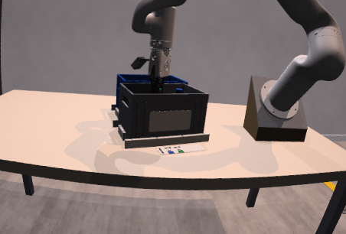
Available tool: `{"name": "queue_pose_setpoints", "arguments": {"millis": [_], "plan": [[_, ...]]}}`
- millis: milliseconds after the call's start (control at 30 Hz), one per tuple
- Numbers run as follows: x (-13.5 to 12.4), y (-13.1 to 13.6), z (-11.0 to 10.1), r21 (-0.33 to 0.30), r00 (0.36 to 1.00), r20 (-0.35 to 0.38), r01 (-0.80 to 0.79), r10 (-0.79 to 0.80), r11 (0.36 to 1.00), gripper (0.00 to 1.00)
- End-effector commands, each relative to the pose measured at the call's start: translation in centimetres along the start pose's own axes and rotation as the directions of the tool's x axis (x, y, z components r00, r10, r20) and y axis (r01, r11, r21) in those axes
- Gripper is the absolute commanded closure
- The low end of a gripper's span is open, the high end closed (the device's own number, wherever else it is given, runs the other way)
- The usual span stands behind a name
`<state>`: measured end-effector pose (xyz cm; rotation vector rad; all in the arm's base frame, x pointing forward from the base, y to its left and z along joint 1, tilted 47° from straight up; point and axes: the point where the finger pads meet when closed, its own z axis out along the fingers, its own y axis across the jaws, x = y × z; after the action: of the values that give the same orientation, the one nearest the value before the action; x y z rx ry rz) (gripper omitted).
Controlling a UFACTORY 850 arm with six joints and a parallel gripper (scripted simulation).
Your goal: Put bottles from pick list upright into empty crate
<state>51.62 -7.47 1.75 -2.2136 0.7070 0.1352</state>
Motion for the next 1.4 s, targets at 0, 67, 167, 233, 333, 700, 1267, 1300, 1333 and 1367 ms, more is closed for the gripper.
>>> {"name": "queue_pose_setpoints", "arguments": {"millis": [0,67,167,233,333,700,1267,1300,1333,1367], "plan": [[0.08,-0.03,-0.08,0.000,1.000,-0.002,0.001,-0.001,1.000,1.00],[0.08,-0.03,-0.08,0.000,1.000,-0.002,0.001,-0.001,1.000,1.00],[0.08,-0.03,-0.08,0.000,1.000,-0.002,0.001,-0.001,1.000,1.00],[0.07,-0.03,0.25,0.000,1.000,-0.002,0.001,-0.001,1.000,0.35],[0.07,-0.03,0.25,0.000,1.000,-0.002,0.001,-0.001,1.000,0.35],[0.08,-0.03,0.25,0.000,1.000,-0.002,0.001,-0.001,1.000,0.35],[0.08,-0.03,0.25,0.000,1.000,-0.002,0.001,-0.001,1.000,0.35],[0.08,-0.03,0.25,0.000,1.000,-0.002,0.001,-0.001,1.000,0.35],[0.08,-0.03,0.25,0.000,1.000,-0.002,0.001,-0.001,1.000,0.35],[0.08,-0.03,0.25,0.000,1.000,-0.002,0.001,-0.001,1.000,0.35]]}}
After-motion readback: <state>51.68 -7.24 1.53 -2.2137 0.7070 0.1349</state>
